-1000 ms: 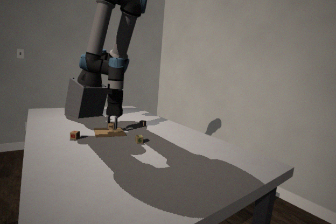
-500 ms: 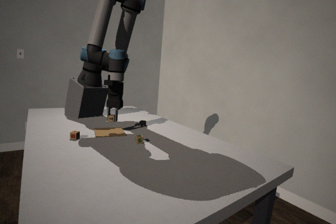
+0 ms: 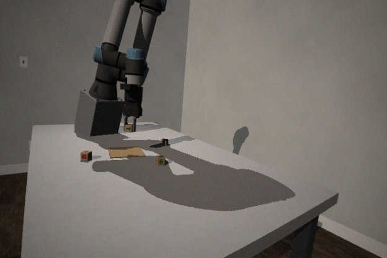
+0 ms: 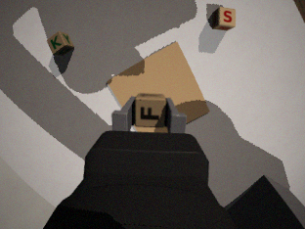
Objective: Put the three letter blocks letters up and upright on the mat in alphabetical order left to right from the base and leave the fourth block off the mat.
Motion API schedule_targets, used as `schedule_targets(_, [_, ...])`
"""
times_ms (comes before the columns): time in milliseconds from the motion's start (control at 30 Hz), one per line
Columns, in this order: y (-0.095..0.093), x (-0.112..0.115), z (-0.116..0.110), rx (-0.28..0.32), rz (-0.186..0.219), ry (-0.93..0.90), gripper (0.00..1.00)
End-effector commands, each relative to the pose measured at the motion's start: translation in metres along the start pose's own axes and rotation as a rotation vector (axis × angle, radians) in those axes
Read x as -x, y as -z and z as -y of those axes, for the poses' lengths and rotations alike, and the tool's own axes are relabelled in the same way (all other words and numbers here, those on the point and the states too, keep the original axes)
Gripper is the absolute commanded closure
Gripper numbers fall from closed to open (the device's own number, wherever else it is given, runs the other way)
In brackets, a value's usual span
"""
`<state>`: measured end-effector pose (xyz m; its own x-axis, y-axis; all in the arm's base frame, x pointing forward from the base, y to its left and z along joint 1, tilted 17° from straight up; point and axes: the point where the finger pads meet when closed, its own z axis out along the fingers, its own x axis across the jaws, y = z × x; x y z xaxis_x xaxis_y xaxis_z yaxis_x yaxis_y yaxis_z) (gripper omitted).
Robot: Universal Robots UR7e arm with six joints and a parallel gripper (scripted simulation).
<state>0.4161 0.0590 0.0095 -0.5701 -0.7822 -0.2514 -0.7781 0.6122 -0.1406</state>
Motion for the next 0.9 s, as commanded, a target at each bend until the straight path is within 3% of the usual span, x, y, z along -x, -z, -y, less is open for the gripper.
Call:
schedule_targets(0, [0.0057,0.0000,0.0000,0.000,0.000,0.000,0.43])
schedule_targets(867, [0.0096,0.0010,-0.0017,0.000,0.000,-0.047,0.43])
